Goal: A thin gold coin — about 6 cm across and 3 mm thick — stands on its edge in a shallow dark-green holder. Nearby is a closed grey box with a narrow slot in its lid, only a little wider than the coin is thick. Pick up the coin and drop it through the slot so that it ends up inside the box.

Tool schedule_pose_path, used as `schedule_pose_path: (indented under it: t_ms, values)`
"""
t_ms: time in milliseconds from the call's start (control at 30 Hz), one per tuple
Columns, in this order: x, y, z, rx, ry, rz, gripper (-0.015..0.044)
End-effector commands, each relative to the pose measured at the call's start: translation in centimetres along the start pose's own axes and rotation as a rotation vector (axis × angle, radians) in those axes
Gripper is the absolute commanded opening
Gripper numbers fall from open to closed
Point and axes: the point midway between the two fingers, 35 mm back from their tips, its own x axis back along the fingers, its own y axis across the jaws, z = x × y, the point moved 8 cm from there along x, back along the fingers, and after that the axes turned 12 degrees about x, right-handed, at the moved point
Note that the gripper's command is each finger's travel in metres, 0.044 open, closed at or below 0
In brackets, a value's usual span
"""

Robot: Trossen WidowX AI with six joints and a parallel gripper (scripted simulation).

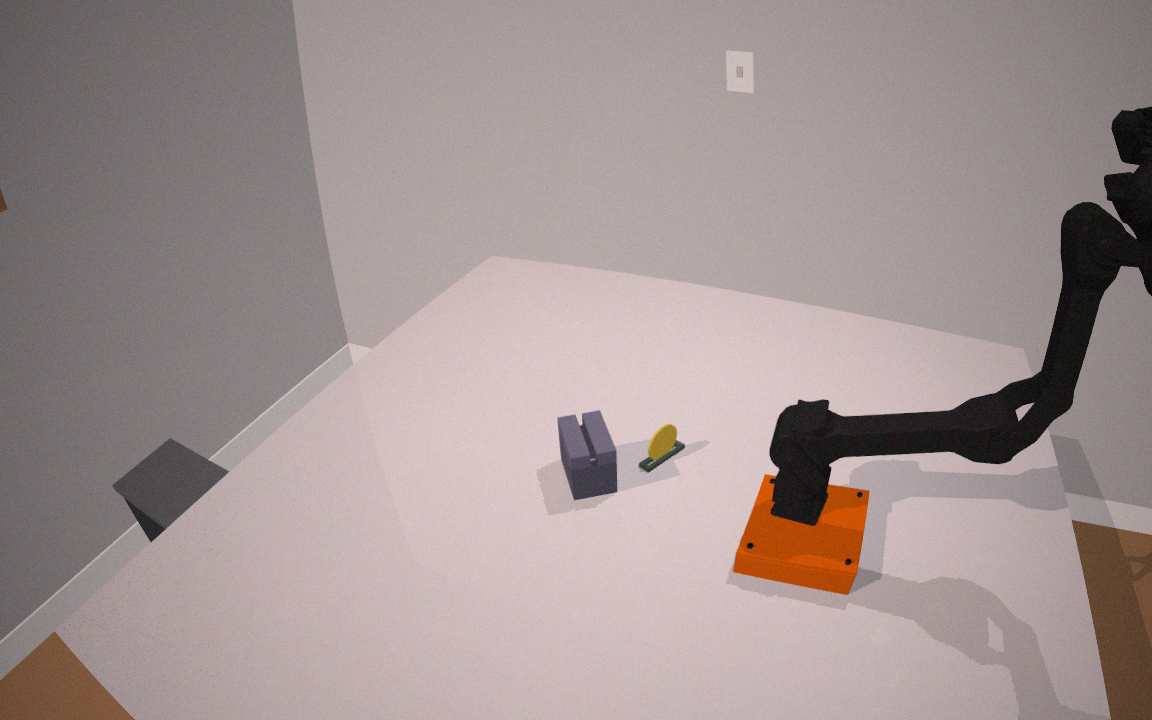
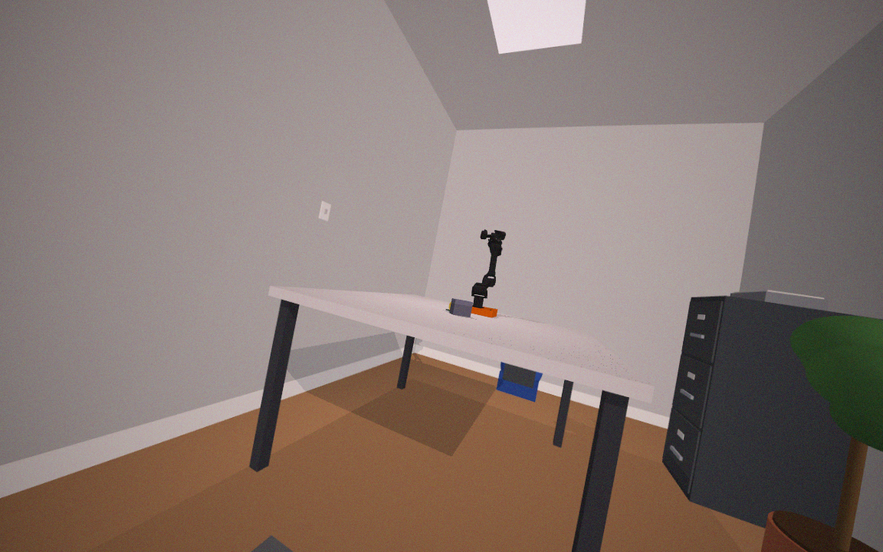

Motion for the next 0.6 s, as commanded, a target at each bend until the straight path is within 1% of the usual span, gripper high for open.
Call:
schedule_pose_path:
  t_ms: [0,267,567]
  values:
    - [0.0,0.0,0.1,0.001,0.003,0.0,0.0374]
    - [1.2,0.1,4.8,0.033,0.136,-0.013,0.0164]
    - [4.9,-1.1,14.9,0.15,0.468,-0.069,0.0161]
